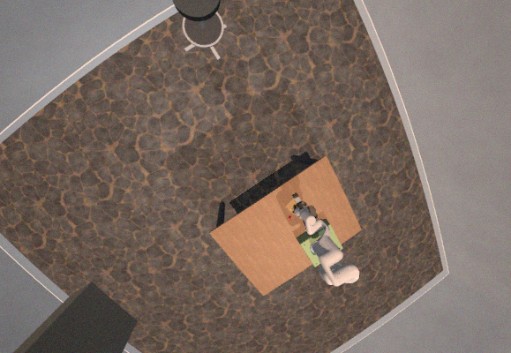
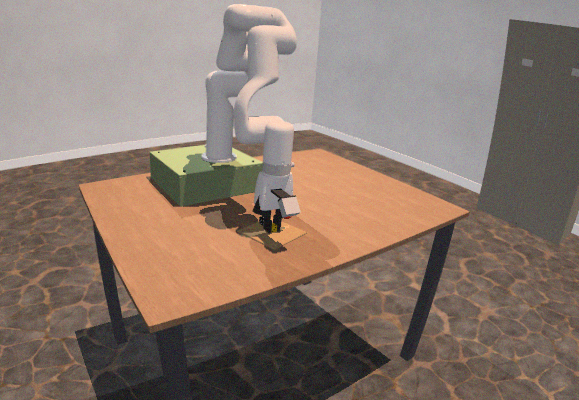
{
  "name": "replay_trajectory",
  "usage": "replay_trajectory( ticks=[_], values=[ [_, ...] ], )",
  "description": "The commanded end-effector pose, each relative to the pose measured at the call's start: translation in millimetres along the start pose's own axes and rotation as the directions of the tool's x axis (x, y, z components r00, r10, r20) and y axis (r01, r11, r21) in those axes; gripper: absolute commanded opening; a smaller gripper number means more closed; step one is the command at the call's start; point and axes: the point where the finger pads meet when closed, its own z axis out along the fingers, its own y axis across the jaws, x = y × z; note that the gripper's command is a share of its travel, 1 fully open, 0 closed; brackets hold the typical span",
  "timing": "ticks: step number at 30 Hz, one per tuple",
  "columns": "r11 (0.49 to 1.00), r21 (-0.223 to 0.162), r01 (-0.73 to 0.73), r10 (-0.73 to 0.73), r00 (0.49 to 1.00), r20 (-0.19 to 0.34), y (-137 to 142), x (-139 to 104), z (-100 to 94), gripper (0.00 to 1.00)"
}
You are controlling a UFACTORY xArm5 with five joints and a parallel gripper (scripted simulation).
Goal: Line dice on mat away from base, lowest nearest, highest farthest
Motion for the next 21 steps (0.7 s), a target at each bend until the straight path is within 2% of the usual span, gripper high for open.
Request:
replay_trajectory(
  ticks=[1, 19, 20, 21],
  values=[
    [1.0, 0.0, 0.0, 0.0, 1.0, -0.003, 0.0, 1.3, -0.9, 0.15],
    [1.0, 0.0, 0.0, 0.0, 1.0, -0.003, 0.0, 1.3, -0.9, 0.15],
    [1.0, 0.0, 0.0, 0.0, 1.0, -0.003, 0.0, 1.3, -0.9, 0.19],
    [1.0, 0.0, 0.0, 0.0, 1.0, -0.003, 0.0, 1.3, -0.9, 0.19]
  ],
)
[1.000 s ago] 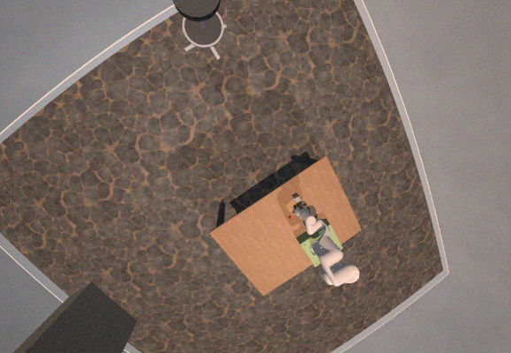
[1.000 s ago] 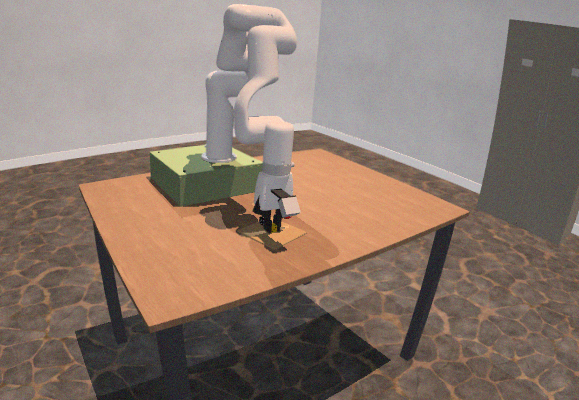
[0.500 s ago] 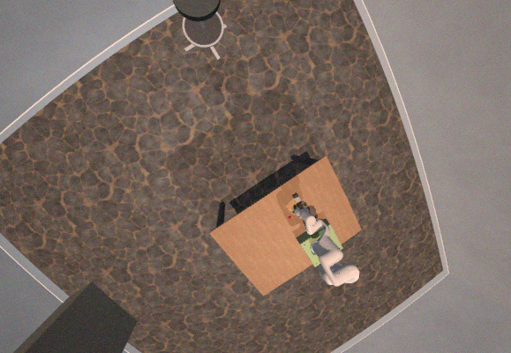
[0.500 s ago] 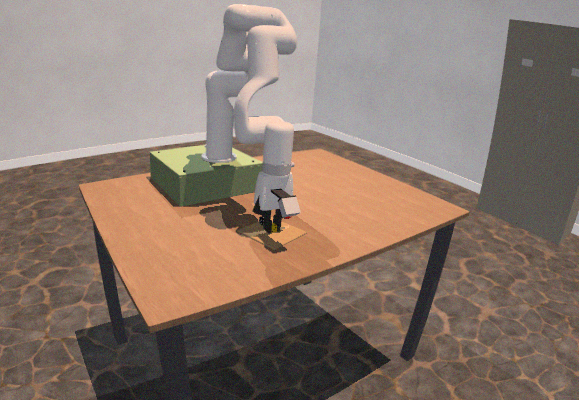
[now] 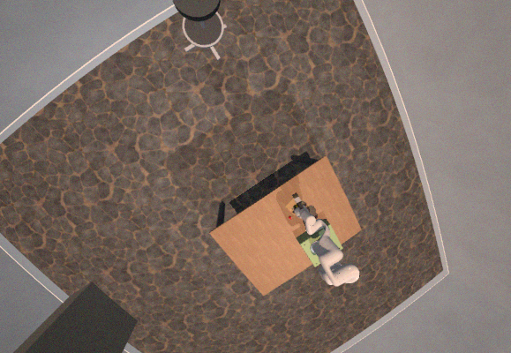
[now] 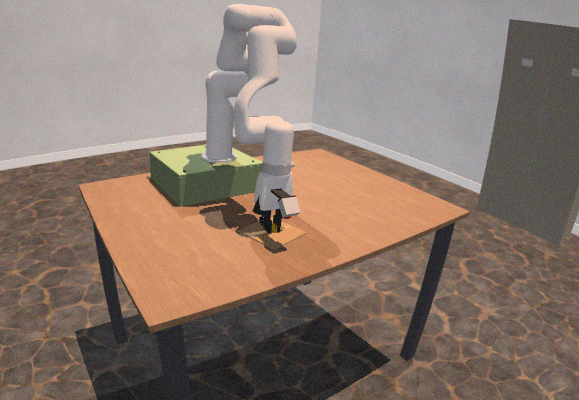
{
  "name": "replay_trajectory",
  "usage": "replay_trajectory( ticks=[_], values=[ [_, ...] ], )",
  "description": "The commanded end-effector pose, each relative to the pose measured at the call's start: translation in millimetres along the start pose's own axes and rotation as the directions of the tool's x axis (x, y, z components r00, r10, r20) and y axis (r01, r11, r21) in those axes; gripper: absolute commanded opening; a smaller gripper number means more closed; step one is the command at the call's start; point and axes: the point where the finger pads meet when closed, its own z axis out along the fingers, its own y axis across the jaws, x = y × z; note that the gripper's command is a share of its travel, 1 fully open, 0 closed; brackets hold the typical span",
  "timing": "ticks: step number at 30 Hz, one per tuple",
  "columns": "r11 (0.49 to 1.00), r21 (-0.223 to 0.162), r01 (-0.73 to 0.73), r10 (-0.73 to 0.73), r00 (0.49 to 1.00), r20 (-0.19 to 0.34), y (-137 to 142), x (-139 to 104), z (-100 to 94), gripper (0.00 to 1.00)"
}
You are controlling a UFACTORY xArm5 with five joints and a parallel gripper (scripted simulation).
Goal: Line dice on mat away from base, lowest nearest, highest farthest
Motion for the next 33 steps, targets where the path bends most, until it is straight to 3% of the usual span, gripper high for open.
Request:
replay_trajectory(
  ticks=[1, 13, 26, 33],
  values=[
    [1.0, 0.0, 0.0, 0.0, 1.0, -0.003, 0, 1, -0.9, 0.19],
    [1.0, 0.0, 0.0, 0.0, 1.0, -0.003, 0, 1, -0.9, 0.36],
    [1.0, 0.0, 0.0, 0.0, 1.0, -0.003, 0, 1, -1.6, 0.36],
    [1.0, 0.0, 0.0, 0.0, 1.0, -0.003, 0, 1, -18.8, 0.36]
  ],
)
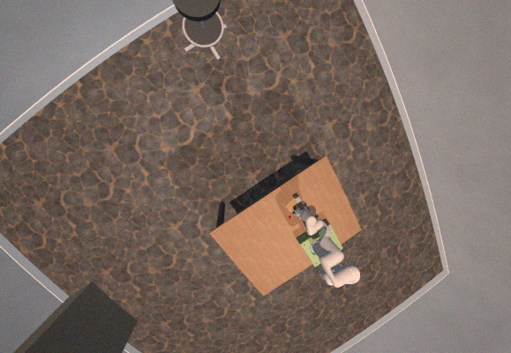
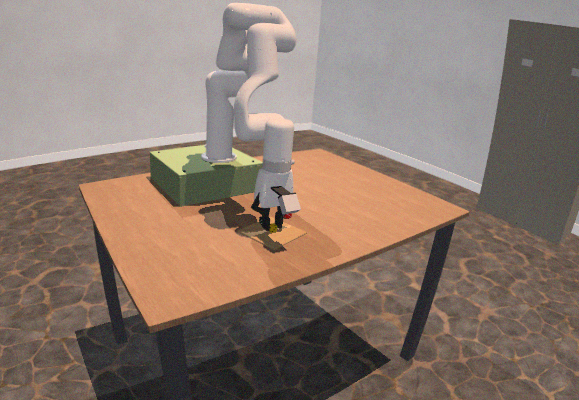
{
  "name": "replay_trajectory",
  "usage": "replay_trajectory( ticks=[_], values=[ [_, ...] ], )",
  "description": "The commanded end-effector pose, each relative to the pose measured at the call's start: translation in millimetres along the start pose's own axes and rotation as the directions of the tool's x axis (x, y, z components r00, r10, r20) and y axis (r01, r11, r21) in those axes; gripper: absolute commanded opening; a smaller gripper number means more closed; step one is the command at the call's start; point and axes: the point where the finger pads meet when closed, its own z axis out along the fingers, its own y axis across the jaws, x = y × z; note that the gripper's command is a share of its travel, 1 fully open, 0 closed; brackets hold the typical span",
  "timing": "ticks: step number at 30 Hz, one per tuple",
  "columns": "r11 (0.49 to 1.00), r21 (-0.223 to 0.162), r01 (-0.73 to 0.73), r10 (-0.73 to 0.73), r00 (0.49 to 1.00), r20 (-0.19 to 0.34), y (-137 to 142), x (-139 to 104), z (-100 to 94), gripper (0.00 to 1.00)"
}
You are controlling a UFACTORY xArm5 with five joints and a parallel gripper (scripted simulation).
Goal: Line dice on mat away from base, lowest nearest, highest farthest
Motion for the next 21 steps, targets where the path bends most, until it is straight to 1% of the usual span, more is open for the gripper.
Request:
replay_trajectory(
  ticks=[1, 3, 11, 15, 18, 21],
  values=[
    [1.0, 0.0, 0.0, 0.0, 1.0, -0.004, 0, 2, -15.7, 0.36],
    [1.0, 0.0, 0.0, 0.0, 1.0, -0.004, 0, 2, -15.7, 0.36],
    [1.0, 0.0, 0.0, 0.0, 1.0, -0.004, 0, 1, -58.1, 0.36],
    [1.0, 0.0, 0.0, 0.0, 1.0, -0.004, 0, 1, -74.4, 0.36],
    [1.0, 0.0, 0.0, 0.0, 1.0, -0.004, 0, 1, -80.9, 0.36],
    [1.0, 0.0, 0.0, 0.0, 1.0, -0.004, 0, 1, -81.9, 0.36]
  ],
)
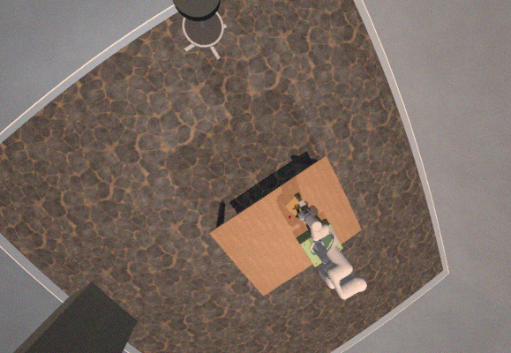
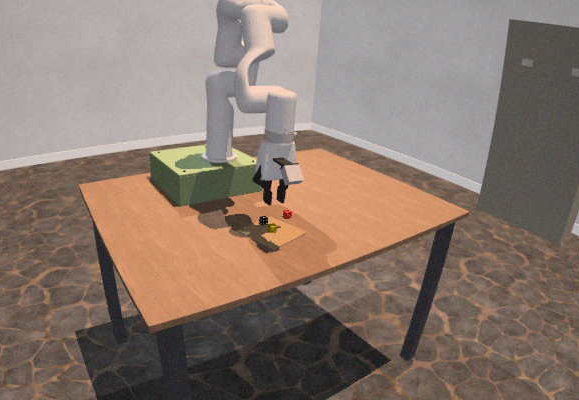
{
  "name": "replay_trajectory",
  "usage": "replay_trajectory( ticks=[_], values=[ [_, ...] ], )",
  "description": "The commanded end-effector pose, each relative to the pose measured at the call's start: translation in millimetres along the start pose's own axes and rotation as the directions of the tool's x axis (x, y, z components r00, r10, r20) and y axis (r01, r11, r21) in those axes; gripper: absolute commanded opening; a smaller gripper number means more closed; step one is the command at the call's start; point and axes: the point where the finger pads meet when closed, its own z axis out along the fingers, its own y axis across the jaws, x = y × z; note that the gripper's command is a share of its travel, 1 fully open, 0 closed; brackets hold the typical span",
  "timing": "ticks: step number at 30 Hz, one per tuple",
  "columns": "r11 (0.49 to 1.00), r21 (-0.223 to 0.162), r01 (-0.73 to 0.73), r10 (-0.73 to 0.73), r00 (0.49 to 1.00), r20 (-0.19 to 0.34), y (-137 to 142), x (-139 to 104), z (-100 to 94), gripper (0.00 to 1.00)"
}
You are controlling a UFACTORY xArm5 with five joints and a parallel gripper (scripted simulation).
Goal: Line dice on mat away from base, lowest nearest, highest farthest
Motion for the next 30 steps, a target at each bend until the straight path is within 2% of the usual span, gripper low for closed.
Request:
replay_trajectory(
  ticks=[1, 3, 4, 25, 30],
  values=[
    [1.0, 0.0, 0.0, 0.0, 1.0, -0.001, 0.0, 0.3, -4.9, 0.36],
    [1.0, 0.0, 0.0, 0.0, 1.0, -0.001, 0.0, 0.3, -5.1, 0.36],
    [1.0, 0.0, 0.0, 0.0, 1.0, -0.001, 0.0, 0.3, -5.1, 1.0],
    [1.0, 0.0, 0.004, -0.004, 1.0, -0.001, -0.3, 0.1, -5.1, 1.0],
    [0.991, 0.0, 0.137, -0.137, 0.991, -0.001, -9.5, -4.9, -3.5, 1.0]
  ],
)
